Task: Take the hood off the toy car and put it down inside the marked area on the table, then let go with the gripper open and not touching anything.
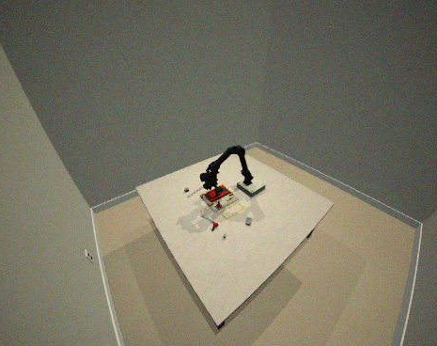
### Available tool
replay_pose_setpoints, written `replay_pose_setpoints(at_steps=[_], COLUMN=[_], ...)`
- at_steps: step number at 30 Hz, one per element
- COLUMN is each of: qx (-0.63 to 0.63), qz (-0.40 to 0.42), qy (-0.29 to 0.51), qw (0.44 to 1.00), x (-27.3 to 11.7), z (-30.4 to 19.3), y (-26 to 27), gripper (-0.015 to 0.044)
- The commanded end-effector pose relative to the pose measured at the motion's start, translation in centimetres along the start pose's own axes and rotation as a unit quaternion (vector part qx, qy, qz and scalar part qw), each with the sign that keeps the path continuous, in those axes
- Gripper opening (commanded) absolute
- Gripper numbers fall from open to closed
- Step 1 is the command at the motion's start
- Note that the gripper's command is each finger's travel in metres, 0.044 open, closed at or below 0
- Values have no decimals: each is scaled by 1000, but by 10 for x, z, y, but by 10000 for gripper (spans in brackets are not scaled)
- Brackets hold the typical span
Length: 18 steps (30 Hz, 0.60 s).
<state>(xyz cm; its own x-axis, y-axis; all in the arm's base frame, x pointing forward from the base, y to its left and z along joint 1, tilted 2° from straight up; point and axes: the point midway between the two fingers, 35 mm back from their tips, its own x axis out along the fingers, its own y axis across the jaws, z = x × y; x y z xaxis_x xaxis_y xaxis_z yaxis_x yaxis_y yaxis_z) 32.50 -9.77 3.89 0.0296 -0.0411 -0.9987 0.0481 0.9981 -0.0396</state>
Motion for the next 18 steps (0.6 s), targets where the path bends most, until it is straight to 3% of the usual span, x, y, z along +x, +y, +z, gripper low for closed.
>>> replay_pose_setpoints(at_steps=[1, 18], qx=[2, 2], qz=[3, 3], qy=[3, 3], qw=[1000, 1000], x=[5, 13], z=[-1, -1], y=[1, 1], gripper=[440, 440])
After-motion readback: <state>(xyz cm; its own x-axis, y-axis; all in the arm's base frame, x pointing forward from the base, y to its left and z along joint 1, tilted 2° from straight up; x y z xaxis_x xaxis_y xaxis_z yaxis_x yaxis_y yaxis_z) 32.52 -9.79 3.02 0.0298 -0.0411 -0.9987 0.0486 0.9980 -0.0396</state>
